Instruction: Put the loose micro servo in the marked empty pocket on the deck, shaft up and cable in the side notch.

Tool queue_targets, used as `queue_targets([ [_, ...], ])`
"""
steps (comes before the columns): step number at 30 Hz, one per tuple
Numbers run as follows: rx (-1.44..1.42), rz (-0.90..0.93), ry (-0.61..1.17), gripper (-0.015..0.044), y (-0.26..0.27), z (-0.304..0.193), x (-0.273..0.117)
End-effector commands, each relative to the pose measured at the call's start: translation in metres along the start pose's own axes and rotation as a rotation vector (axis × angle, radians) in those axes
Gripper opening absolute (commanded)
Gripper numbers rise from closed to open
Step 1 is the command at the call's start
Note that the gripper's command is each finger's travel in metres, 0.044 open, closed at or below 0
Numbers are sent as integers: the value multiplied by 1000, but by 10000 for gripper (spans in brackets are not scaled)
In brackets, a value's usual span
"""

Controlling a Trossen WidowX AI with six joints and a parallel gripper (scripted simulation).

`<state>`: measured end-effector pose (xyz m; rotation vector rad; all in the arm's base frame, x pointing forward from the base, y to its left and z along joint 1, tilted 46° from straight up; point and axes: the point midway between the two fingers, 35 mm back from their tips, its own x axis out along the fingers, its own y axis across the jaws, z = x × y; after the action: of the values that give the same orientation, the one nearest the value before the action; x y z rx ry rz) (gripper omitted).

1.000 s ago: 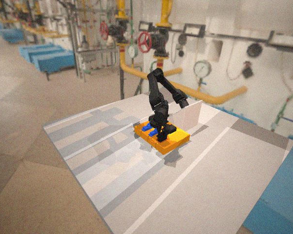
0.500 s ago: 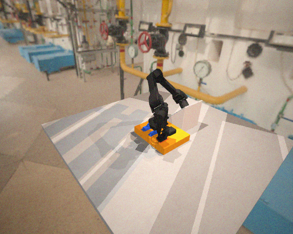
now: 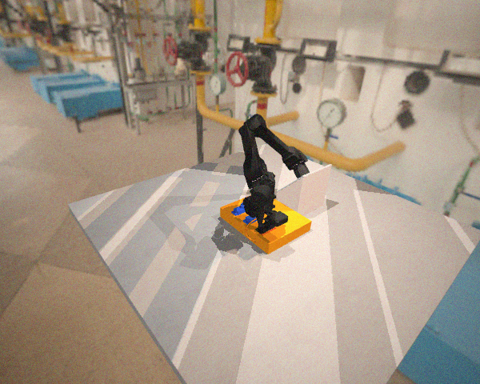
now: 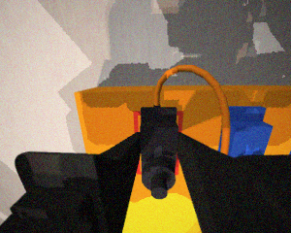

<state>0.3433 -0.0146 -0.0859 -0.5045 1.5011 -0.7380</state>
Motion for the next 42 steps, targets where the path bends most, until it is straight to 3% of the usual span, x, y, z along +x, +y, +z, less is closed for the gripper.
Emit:
queue_targets([
  [1, -5, -4, -2, 0, 0, 0, 4],
  [2, -5, -4, -2, 0, 0, 0, 4],
  [9, -5, -4, -2, 184, 0, -1, 3],
  [19, -6, -2, -2, 187, 0, -6, -33],
  [23, -13, 2, -5, 292, 4, -28, -47],
  [29, -10, 2, 2, 440, 2, -108, -95],
  [35, -11, 1, 2, 440, 2, -111, -99],
  [42, -22, 5, -12, 440, 2, -112, -147],
])
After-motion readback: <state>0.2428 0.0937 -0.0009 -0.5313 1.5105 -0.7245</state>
